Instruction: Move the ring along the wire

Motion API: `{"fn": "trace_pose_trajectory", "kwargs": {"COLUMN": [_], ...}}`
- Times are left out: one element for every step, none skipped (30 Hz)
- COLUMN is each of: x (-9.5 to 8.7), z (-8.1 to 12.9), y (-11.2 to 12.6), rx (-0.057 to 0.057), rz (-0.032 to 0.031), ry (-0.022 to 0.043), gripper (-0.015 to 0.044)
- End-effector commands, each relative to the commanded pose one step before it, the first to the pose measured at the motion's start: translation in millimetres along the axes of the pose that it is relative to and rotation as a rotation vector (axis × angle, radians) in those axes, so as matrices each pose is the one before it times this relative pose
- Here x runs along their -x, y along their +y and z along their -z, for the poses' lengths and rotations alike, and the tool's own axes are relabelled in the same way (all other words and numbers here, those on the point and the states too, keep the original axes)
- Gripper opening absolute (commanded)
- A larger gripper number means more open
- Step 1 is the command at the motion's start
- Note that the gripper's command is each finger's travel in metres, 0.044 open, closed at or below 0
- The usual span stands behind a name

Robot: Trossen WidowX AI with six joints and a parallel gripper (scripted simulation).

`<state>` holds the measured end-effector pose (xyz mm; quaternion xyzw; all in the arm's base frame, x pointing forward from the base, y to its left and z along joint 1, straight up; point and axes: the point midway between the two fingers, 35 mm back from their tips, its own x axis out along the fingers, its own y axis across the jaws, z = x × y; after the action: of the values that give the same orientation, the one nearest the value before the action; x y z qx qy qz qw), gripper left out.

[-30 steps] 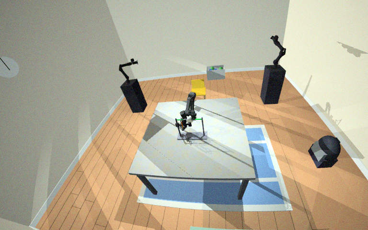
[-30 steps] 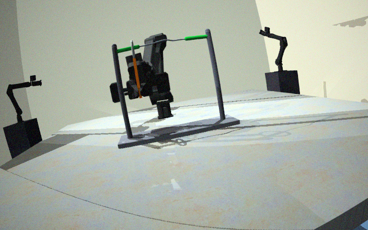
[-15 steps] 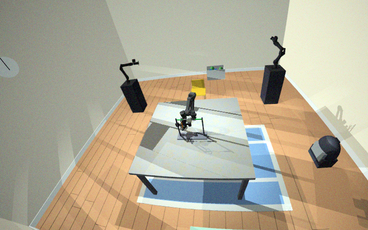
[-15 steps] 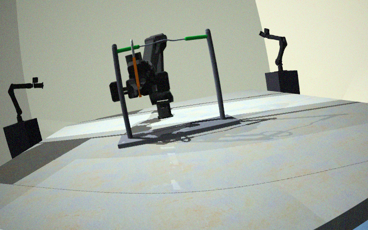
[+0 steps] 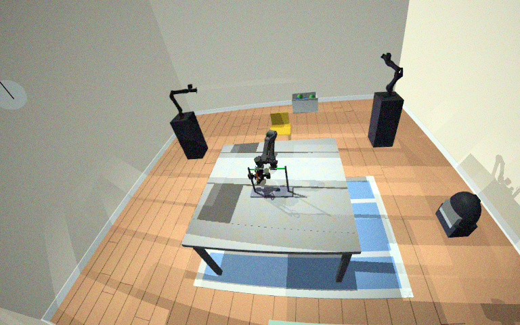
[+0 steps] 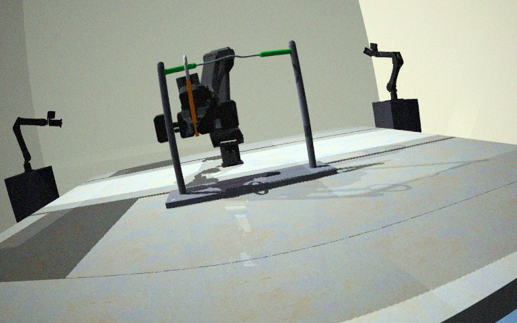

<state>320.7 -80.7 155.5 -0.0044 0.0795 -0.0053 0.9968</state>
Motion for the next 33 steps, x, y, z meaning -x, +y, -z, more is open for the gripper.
{"fn": "trace_pose_trajectory", "kwargs": {"x": [-0.32,-0.01,-0.01,-0.01,-0.01,-0.01,-0.01,-0.01,-0.01,-0.01,-0.01,-0.01,-0.01,-0.01,-0.01,-0.01,-0.01,-0.01,-0.01,-0.01,-0.01,-0.01,-0.01,-0.01,-0.01,-0.01,-0.01,-0.01,-0.01,-0.01,-0.01,-0.01,-0.01], "z": [-1.25,-0.03,-0.03,-0.02,-0.02,-0.02,-0.02,-0.02,-0.02,-0.02,-0.02,-0.02,-0.02,-0.02,-0.02,-0.02,-0.02,-0.01,-0.01,-0.01,-0.01,-0.01,-0.01,-0.01,-0.01,-0.01,-0.01,-0.01,-0.01,-0.01,0.0,0.0,0.0], "y": [1.68,1.03,1.01,1.01,1.0,1.01,1.01,1.01,1.01,1.01,1.01,1.01,1.01,1.02,1.02,1.02,1.02,1.02,1.04,1.04,1.04,1.04,1.05,1.08,1.09,1.09,1.09,1.12,1.16,1.18,1.18,1.18,1.22], "rx": [0.0024,-0.0003,-0.0002,-0.0002,-0.0002,-0.0002,-0.0002,-0.0002,-0.0002,-0.0002,-0.0002,-0.0002,-0.0002,-0.0003,-0.0003,-0.0003,-0.0003,-0.0003,-0.0004,-0.0004,-0.0004,-0.0004,-0.0005,-0.0007,-0.0008,-0.0008,-0.0008,-0.001,-0.0013,-0.0015,-0.0015,-0.0015,-0.0019], "rz": [0.00243,0.0,-0.00003,-0.00005,-0.00006,-0.00006,-0.00007,-0.00007,-0.00007,-0.00007,-0.00007,-0.00006,-0.00006,-0.00007,-0.00007,-0.00007,-0.00007,-0.00007,-0.00009,-0.00009,-0.00009,-0.00009,-0.0001,-0.00013,-0.00014,-0.00014,-0.00014,-0.00017,-0.00021,-0.00023,-0.00023,-0.00023,-0.00027], "ry": [-0.0021,0.00012,0.00011,0.00011,0.0001,0.0001,0.00011,0.0001,0.0001,0.0001,0.00009,0.00009,0.00009,0.00008,0.00008,0.00008,0.00008,0.00008,0.00008,0.00007,0.00007,0.00007,0.00007,0.00007,0.00007,0.00007,0.00007,0.00006,0.00006,0.00006,0.00006,0.00006,0.00006], "gripper": [-0.015,-0.015,-0.015,-0.015,-0.015,-0.015,-0.015,-0.015,-0.015,-0.015,-0.015,-0.015,-0.015,-0.015,-0.015,-0.015,-0.015,-0.015,-0.015,-0.015,-0.015,-0.015,-0.015,-0.015,-0.015,-0.015,-0.015,-0.015,-0.015,-0.015,-0.015,-0.015,-0.015]}}
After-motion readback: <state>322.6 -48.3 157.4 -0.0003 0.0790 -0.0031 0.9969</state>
